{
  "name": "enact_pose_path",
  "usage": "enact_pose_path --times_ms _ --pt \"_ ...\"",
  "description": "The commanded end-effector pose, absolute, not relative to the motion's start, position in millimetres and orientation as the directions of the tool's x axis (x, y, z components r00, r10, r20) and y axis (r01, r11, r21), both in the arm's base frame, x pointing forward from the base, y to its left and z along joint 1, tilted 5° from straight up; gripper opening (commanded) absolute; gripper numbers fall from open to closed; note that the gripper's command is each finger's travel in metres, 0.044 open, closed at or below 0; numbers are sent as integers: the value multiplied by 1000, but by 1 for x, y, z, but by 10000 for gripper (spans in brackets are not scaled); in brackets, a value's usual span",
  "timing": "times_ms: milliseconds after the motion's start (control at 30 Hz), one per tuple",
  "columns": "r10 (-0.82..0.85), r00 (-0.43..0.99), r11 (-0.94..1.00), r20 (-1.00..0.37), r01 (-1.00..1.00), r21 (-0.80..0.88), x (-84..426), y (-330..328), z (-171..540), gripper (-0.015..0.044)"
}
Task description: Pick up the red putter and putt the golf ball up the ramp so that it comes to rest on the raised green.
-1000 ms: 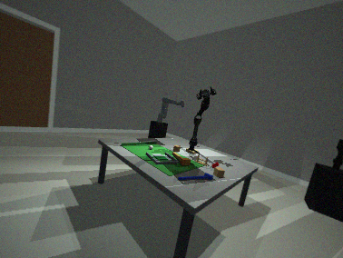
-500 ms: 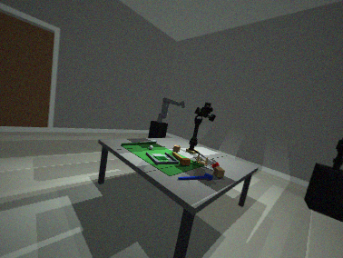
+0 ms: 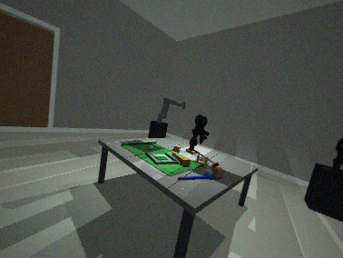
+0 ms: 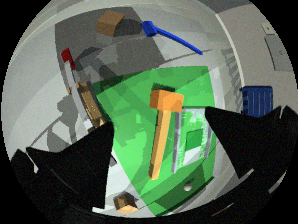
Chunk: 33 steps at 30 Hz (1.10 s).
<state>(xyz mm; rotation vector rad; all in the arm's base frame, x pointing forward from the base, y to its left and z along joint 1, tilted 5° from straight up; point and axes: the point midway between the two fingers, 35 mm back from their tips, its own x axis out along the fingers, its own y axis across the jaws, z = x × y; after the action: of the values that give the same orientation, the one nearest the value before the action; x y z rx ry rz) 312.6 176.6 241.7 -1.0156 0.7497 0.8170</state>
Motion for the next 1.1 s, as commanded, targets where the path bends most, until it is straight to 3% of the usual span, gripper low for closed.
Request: enact_pose_path --times_ms 0,100,167,1067 --pt "155 296 130 -942 -952 -278 286 161 199 440" --pt "92 118 -2 -989 -993 -119 257 147 173 440" --pt "78 76 -30 -994 -996 -79 251 144 169 440" --pt "78 76 -30 -994 -996 -79 256 149 121 440"
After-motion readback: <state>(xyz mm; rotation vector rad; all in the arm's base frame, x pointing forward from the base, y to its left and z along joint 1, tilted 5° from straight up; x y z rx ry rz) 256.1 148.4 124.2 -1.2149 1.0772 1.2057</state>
